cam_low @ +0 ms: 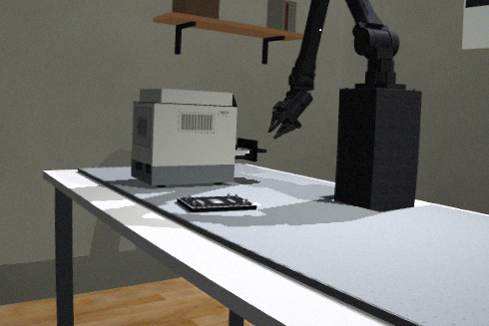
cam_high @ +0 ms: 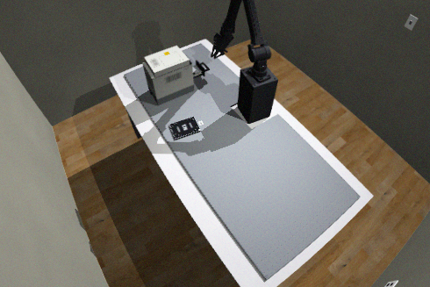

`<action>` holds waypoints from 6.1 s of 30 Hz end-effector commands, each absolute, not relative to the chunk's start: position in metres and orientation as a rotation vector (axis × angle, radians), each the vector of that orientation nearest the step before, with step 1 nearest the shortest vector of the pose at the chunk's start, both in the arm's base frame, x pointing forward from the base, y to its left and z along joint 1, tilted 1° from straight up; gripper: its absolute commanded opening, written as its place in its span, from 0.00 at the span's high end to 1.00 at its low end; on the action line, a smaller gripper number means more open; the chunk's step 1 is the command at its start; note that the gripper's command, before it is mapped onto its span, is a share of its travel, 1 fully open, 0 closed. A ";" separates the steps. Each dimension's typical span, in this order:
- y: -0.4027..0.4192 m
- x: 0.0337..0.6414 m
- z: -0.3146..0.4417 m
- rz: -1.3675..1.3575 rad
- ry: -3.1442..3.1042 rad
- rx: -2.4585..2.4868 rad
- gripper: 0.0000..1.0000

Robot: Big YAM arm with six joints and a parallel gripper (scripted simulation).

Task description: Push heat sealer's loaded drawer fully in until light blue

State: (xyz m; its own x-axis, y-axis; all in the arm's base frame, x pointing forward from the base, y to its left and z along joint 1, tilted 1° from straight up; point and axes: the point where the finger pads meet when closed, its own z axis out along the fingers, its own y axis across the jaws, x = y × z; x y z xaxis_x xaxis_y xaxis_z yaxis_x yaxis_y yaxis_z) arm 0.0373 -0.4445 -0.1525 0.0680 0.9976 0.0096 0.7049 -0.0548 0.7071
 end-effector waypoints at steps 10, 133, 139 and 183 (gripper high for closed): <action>-0.448 0.038 -0.152 0.786 1.682 1.679 0.70; -0.439 0.100 -0.205 0.816 1.679 1.688 0.70; -0.438 0.102 -0.207 0.817 1.679 1.689 0.70; -0.436 0.105 -0.211 0.825 1.672 1.700 0.70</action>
